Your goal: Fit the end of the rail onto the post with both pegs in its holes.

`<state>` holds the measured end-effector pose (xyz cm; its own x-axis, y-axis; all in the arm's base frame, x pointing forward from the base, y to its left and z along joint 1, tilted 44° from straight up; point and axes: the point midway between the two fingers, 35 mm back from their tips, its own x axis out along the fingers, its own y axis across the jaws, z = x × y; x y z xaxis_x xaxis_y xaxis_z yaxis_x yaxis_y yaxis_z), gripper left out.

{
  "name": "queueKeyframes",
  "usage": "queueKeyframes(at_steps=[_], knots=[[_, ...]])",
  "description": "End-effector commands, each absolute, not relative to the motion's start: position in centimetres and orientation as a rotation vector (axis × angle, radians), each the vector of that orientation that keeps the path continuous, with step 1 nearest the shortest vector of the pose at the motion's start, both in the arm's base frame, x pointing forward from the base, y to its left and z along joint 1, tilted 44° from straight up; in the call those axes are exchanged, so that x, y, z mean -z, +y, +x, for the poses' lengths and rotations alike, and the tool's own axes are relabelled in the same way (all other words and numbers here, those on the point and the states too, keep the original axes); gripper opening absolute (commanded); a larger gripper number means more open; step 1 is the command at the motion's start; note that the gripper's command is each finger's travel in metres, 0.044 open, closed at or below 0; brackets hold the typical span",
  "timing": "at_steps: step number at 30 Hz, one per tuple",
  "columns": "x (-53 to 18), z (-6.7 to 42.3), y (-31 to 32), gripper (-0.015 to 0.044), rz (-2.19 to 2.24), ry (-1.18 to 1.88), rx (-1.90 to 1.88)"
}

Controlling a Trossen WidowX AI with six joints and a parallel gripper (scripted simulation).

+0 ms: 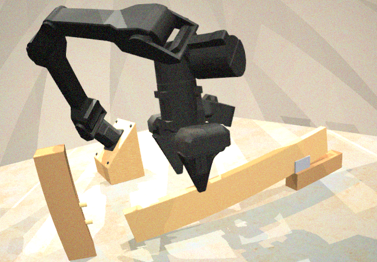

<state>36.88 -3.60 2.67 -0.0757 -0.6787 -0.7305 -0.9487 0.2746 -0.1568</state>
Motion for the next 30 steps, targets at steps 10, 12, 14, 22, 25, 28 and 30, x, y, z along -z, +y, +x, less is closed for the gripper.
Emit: queueKeyframes(at_steps=[10,12,14,22,25,28,30], knots=[[-1.2,36.7,-4.7,0.044,-1.479,1.825,-0.489],[-1.0,36.7,-4.9,0.044,-1.48,1.825,-0.489],[-0.7,36.7,-5.2,0.044,-1.48,1.825,-0.489],[0.2,36.6,-6.1,0.044,-1.481,1.827,-0.486],[0.5,36.5,-6.4,0.044,-1.48,1.827,-0.484],[0.9,36.4,-6.8,0.044,-1.481,1.828,-0.483],[1.1,36.4,-7.0,0.044,-1.481,1.829,-0.482]])
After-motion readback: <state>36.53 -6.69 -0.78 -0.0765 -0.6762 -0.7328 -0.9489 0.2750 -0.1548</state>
